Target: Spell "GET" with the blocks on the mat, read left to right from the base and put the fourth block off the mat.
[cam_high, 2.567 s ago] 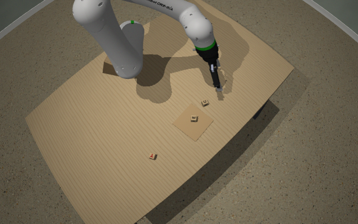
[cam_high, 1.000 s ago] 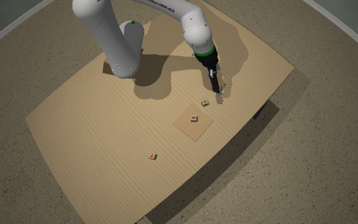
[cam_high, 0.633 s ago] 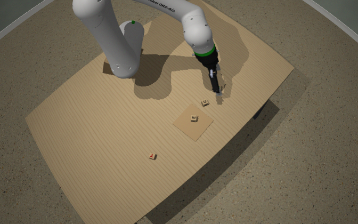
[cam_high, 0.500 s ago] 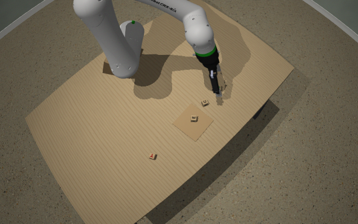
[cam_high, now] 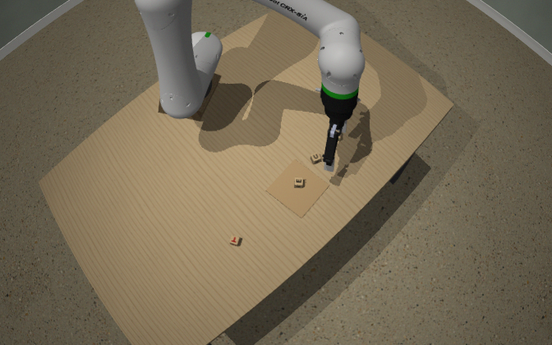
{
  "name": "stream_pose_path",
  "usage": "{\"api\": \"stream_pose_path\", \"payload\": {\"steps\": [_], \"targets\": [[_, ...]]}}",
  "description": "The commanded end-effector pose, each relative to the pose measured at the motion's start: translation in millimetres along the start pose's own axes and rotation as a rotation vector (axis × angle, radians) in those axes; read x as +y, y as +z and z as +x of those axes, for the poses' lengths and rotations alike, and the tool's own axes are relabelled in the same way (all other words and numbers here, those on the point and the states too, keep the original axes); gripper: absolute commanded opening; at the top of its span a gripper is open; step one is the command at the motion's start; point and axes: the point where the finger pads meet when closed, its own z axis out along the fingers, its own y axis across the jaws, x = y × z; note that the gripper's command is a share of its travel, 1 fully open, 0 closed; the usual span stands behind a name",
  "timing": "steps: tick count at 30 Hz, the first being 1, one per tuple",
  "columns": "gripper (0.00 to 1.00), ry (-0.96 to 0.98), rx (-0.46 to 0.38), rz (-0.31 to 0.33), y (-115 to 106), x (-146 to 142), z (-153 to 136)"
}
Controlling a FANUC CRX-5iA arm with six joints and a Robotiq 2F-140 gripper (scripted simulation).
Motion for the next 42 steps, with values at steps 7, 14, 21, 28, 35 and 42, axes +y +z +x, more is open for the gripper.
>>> {"api": "stream_pose_path", "payload": {"steps": [7, 14, 21, 28, 35, 42], "targets": [[1.0, 0.205, -0.216, -0.043, -27, 69, 1], [1.0, 0.316, -0.325, -0.056, -46, 102, -4], [1.0, 0.427, -0.444, -0.04, -70, 137, -15], [1.0, 0.256, -0.306, 0.047, -43, 102, -17], [1.0, 0.134, -0.197, 0.098, -26, 77, -21], [1.0, -0.006, -0.061, 0.14, -7, 48, -29]]}}
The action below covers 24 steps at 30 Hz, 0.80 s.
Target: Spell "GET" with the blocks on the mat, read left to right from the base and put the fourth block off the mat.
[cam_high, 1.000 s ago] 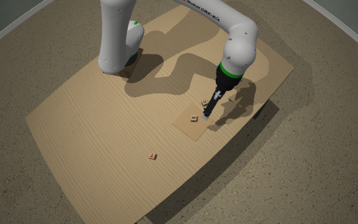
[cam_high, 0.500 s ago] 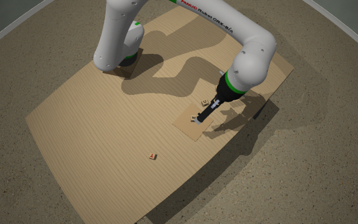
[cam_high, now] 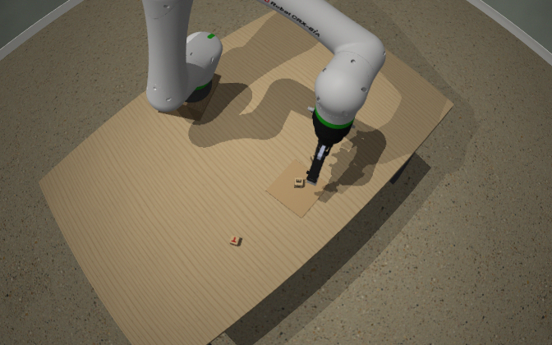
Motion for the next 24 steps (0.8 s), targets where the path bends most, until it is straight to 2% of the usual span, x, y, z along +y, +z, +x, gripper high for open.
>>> {"api": "stream_pose_path", "payload": {"steps": [1, 5, 7, 9, 15, 24], "targets": [[1.0, -0.1, 0.095, 0.021, 15, -16, -4], [1.0, -0.181, 0.171, 0.03, 26, -29, -11], [1.0, -0.181, 0.171, 0.03, 26, -29, -11], [1.0, -0.253, 0.241, 0.032, 37, -40, -18], [1.0, -0.353, 0.345, 0.022, 51, -52, -30], [1.0, -0.383, 0.377, 0.015, 55, -55, -34]]}}
